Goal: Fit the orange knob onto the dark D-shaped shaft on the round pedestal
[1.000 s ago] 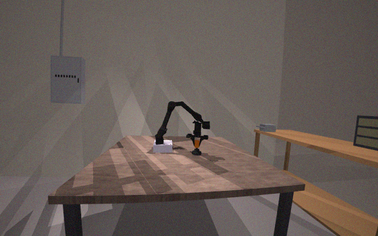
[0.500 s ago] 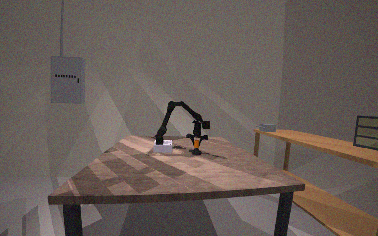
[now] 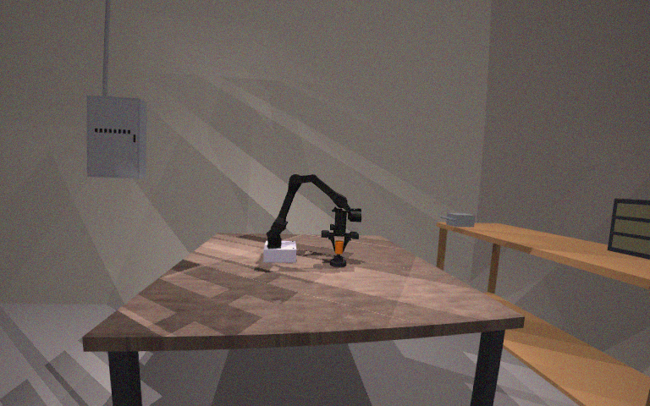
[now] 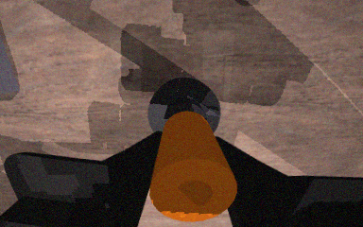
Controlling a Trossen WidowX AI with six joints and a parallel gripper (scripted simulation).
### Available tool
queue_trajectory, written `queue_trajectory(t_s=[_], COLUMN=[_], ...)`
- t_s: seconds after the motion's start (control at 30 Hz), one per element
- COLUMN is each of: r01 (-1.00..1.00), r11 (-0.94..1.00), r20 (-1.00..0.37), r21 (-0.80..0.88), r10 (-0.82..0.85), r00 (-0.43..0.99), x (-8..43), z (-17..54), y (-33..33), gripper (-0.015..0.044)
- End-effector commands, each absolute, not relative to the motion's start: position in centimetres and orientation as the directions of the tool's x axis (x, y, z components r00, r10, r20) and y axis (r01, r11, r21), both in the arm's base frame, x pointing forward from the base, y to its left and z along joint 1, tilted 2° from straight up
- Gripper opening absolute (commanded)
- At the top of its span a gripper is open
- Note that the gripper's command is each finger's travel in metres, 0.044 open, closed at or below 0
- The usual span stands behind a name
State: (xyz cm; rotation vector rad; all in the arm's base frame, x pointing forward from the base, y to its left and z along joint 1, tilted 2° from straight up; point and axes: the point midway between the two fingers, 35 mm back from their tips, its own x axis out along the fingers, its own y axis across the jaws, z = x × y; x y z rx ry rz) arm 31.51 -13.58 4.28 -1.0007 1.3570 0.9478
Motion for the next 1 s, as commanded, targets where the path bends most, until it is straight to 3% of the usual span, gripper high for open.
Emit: queue_trajectory(t_s=[0.0, 0.97], r01=[-0.953, -0.953], r11=[0.303, 0.303], r20=[-0.999, -0.999], r21=[-0.019, -0.019], r10=[-0.036, -0.036], r00=[0.008, 0.008], x=[31.5, 31.52], z=[4.26, 4.41], y=[-13.6, -13.63], gripper=[0.0, 0.0])
